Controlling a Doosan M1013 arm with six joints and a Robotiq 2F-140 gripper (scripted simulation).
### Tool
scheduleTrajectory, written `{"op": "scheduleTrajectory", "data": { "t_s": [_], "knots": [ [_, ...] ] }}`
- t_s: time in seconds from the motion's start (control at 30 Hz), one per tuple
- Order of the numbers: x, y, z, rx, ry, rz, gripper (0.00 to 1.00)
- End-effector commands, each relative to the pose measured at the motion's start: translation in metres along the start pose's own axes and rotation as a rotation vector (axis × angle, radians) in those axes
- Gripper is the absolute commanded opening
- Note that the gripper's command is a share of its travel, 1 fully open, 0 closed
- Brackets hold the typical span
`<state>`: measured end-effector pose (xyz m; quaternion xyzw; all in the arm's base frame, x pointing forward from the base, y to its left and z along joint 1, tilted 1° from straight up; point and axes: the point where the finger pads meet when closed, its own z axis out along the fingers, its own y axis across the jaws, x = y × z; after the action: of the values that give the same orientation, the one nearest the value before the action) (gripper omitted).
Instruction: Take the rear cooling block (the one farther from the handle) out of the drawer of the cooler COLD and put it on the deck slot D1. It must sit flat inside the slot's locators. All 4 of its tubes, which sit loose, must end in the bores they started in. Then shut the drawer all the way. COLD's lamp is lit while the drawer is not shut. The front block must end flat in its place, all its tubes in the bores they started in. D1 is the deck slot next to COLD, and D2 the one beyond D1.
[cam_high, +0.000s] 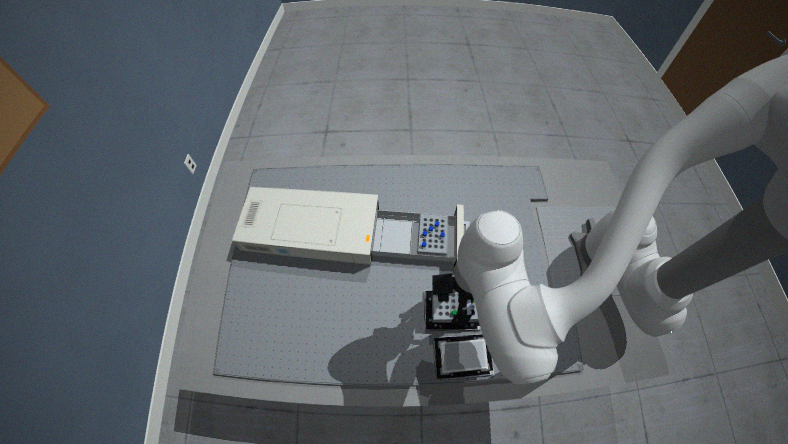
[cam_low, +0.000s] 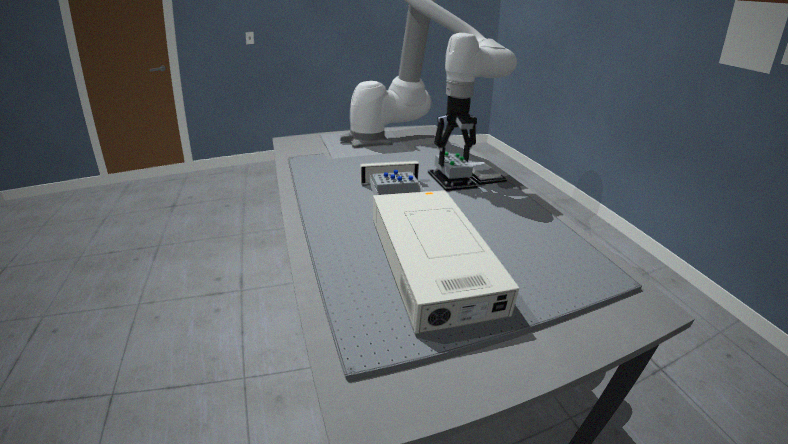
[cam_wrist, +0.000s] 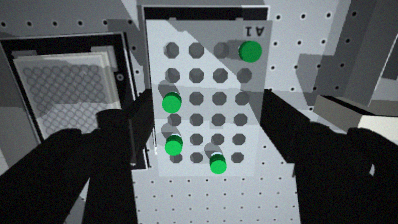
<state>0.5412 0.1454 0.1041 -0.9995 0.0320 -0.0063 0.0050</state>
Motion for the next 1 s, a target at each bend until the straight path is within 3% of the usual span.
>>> {"op": "scheduleTrajectory", "data": {
  "t_s": [0.0, 0.97],
  "knots": [
    [0.0, 0.0, -0.003, 0.001, 0.001, 0.0, 0.1],
    [0.0, 0.0, -0.017, 0.001, 0.001, 0.0, 0.1]
  ]
}}
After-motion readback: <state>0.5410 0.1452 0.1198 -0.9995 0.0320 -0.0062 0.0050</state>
